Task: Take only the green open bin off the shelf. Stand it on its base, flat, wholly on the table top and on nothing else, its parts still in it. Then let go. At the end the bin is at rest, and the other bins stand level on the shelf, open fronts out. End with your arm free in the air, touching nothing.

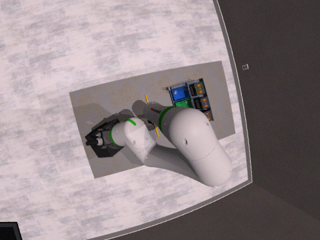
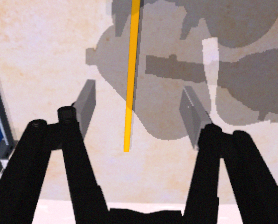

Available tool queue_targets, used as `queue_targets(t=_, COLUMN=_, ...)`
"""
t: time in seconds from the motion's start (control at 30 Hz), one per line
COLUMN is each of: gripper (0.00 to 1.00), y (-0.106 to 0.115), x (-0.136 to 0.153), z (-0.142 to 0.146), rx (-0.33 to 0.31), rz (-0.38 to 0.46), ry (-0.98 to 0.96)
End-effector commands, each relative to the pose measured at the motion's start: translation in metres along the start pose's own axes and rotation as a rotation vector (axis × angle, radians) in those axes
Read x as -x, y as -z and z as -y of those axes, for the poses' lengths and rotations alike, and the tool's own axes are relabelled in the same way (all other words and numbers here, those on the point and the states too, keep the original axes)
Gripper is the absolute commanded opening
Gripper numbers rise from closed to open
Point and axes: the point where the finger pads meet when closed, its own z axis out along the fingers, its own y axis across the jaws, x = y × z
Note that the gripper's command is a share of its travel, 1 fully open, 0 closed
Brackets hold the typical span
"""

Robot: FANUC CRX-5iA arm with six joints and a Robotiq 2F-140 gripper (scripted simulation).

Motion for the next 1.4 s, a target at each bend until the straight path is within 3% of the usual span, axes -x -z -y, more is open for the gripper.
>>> queue_targets(t=0.0, gripper=0.57, y=-0.0002, x=0.0005, z=-0.0004, rx=-0.055, rz=-0.066, ry=0.000)
queue_targets(t=0.23, gripper=0.57, y=-0.0002, x=0.0005, z=-0.0004, rx=-0.055, rz=-0.066, ry=0.000)
queue_targets(t=0.27, gripper=0.57, y=0.0000, x=0.0001, z=0.0000, rx=-0.011, rz=-0.013, ry=0.000)
queue_targets(t=0.4, gripper=0.57, y=-0.0002, x=0.0005, z=-0.0004, rx=-0.055, rz=-0.066, ry=0.000)
queue_targets(t=0.8, gripper=0.57, y=-0.0002, x=0.0005, z=-0.0004, rx=-0.055, rz=-0.066, ry=0.000)
queue_targets(t=0.83, gripper=0.57, y=0.0000, x=0.0001, z=0.0000, rx=-0.011, rz=-0.013, ry=0.000)
queue_targets(t=0.97, gripper=0.57, y=-0.0002, x=0.0005, z=-0.0004, rx=-0.055, rz=-0.066, ry=0.000)
queue_targets(t=1.37, gripper=0.57, y=-0.0002, x=0.0005, z=-0.0004, rx=-0.055, rz=-0.066, ry=0.000)
